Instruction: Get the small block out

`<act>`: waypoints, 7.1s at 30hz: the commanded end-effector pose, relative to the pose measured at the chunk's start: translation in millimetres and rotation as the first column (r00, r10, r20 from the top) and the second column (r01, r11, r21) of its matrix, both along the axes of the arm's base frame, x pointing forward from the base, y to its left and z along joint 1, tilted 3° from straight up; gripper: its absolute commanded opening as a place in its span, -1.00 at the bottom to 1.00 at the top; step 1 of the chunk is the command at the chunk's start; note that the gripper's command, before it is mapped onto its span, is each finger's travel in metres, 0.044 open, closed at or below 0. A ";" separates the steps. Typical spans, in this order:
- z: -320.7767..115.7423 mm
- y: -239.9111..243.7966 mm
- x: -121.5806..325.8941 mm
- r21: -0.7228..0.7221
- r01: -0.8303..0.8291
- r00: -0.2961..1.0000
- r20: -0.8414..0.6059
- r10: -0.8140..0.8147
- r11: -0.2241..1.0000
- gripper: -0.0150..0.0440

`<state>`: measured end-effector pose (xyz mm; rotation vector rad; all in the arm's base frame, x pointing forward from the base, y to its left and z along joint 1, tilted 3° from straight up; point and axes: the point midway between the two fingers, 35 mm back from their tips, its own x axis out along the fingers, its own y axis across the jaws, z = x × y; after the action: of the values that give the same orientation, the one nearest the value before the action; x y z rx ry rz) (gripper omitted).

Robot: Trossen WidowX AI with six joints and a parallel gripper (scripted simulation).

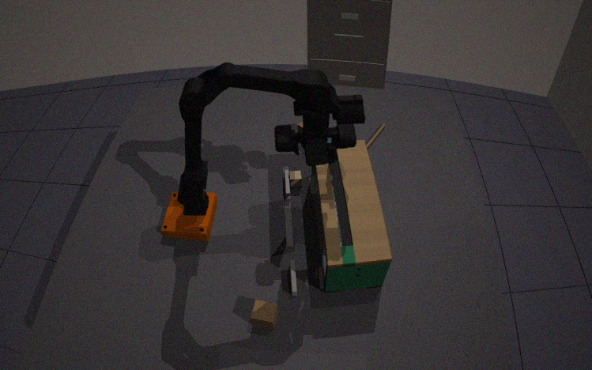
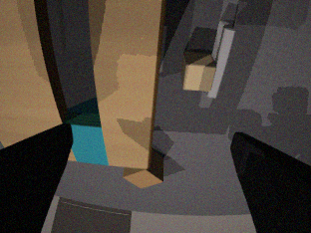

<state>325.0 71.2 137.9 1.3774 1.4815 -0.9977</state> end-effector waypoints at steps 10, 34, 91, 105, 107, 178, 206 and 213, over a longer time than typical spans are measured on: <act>-1.0 12.1 -9.8 -0.191 -0.748 0.597 0.224 0.770 0.636 0.47; 5.6 37.3 -34.7 -0.343 0.191 -0.969 -0.218 -0.120 -0.920 0.47; -96.6 49.1 -51.8 0.068 0.998 0.000 0.005 -1.000 0.000 0.47; -119.2 49.0 -52.1 0.068 0.998 0.000 0.005 -1.000 0.000 0.47; -122.4 48.9 -52.3 0.068 0.998 0.000 0.005 -1.000 0.000 0.47; 21.0 50.1 -86.8 0.157 0.910 0.390 -0.004 -0.921 0.384 -0.49; 21.0 50.1 -86.8 0.157 0.910 0.390 -0.004 -0.921 0.384 -0.49; 21.0 50.1 -86.8 0.157 0.910 0.390 -0.004 -0.921 0.384 -0.49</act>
<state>238.6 120.8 158.3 2.4245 0.5685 -1.4743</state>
